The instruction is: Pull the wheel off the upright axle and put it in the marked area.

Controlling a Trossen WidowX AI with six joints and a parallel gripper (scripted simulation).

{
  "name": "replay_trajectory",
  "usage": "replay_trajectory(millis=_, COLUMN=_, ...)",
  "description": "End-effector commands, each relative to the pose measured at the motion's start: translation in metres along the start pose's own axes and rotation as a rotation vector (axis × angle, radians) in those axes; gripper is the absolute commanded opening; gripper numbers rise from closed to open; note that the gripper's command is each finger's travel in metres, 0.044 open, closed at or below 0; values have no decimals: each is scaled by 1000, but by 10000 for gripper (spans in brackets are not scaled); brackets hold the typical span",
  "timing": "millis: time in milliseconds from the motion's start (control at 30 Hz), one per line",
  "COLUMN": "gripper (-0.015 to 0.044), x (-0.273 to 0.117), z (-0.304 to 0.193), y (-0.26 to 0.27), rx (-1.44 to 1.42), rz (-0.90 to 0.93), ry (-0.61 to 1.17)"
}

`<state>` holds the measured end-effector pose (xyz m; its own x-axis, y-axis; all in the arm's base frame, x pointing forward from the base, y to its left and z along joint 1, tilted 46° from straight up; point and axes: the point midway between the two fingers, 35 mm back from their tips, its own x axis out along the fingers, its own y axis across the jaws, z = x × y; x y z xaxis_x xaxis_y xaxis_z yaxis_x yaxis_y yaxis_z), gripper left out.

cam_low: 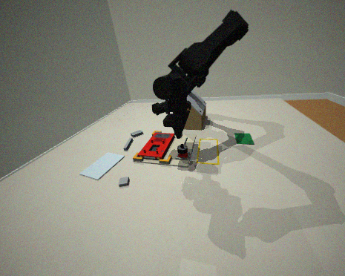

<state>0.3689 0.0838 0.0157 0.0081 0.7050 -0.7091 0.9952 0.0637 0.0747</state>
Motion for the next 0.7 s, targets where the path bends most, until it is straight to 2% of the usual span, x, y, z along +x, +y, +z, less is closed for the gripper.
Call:
replay_trajectory(millis=0, gripper=300, x=2, z=-1, y=-5, rx=-6, rz=-6, ry=16)
replay_trajectory(millis=200, gripper=300, x=6, z=-1, y=-9, rx=-6, rz=-6, ry=16)
replay_trajectory(millis=500, gripper=300, x=71, z=-3, y=-10, rx=-6, rz=-6, ry=18)
replay_trajectory(millis=667, gripper=300, x=77, z=-3, y=-10, rx=-5, rz=-6, ry=19)
